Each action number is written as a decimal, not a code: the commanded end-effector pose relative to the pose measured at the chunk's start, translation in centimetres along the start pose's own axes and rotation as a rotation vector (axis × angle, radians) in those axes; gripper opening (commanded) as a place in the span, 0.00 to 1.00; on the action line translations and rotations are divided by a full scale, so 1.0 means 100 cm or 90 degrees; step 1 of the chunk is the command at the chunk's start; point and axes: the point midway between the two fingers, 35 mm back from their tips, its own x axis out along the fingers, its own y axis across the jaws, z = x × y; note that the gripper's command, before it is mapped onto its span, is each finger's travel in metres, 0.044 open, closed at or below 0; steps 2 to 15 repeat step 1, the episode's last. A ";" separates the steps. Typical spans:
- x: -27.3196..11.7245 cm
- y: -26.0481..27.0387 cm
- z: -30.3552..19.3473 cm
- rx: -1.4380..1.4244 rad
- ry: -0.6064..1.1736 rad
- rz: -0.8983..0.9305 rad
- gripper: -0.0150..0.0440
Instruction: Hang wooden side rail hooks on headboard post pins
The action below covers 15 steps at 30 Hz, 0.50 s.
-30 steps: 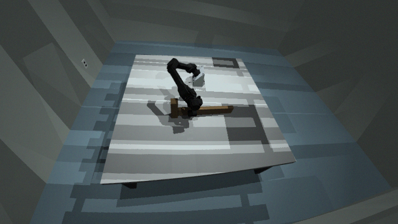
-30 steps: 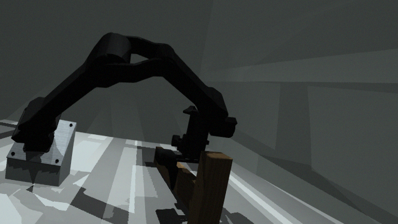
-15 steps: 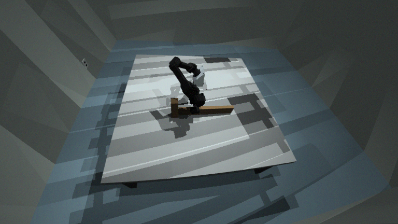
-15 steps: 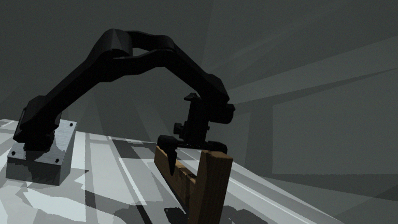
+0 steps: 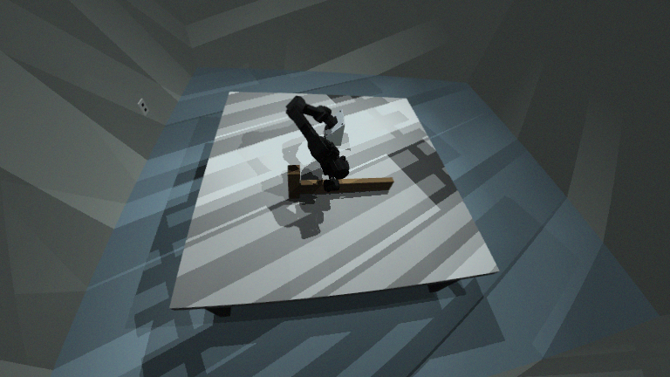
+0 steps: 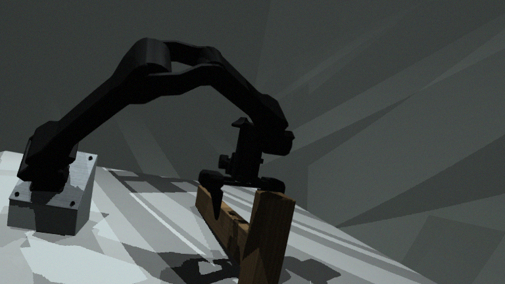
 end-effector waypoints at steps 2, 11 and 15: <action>0.000 0.000 0.000 -0.001 0.000 -0.001 1.00; 0.000 0.000 0.000 -0.001 0.000 -0.001 1.00; 0.000 0.000 0.000 -0.001 0.000 -0.001 1.00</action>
